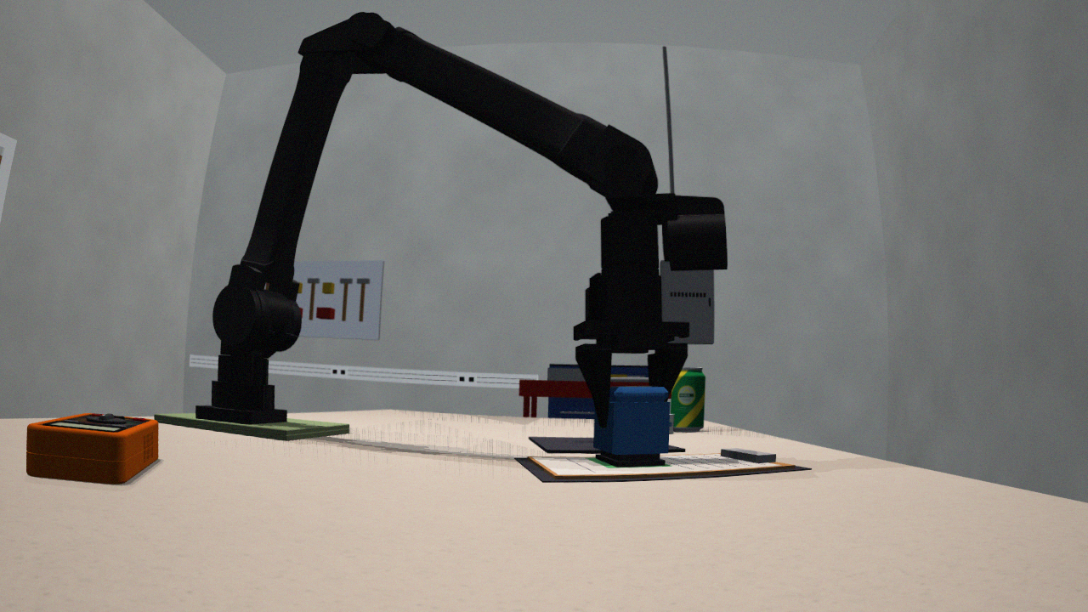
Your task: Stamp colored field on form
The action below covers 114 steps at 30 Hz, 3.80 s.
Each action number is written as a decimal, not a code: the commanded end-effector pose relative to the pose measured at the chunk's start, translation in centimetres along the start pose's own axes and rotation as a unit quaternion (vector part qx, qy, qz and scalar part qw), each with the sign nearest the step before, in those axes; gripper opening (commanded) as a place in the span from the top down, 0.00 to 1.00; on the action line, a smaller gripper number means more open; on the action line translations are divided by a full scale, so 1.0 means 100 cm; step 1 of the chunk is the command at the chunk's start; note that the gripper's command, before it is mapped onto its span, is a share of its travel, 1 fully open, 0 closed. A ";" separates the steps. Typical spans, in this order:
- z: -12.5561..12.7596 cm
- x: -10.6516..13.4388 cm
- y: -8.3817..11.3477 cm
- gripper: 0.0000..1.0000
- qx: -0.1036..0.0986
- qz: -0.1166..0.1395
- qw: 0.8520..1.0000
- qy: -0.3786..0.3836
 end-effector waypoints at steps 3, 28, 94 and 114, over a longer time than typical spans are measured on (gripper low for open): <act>-0.001 0.002 -0.029 0.67 -0.012 -0.003 1.000 0.003; -0.007 0.003 -0.017 0.67 -0.004 -0.001 1.000 0.003; -0.021 0.002 0.087 0.67 0.015 0.003 1.000 0.003; -0.021 0.002 0.087 0.67 0.015 0.003 1.000 0.003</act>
Point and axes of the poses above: the point where the finger pads meet when closed, its own y axis back along the fingers, its own z axis across the jaws, x = y × z, the point moved 10 cm from there along y, back along the fingers, and after that the axes turned 13 degrees about -y, right-handed, at the moved point
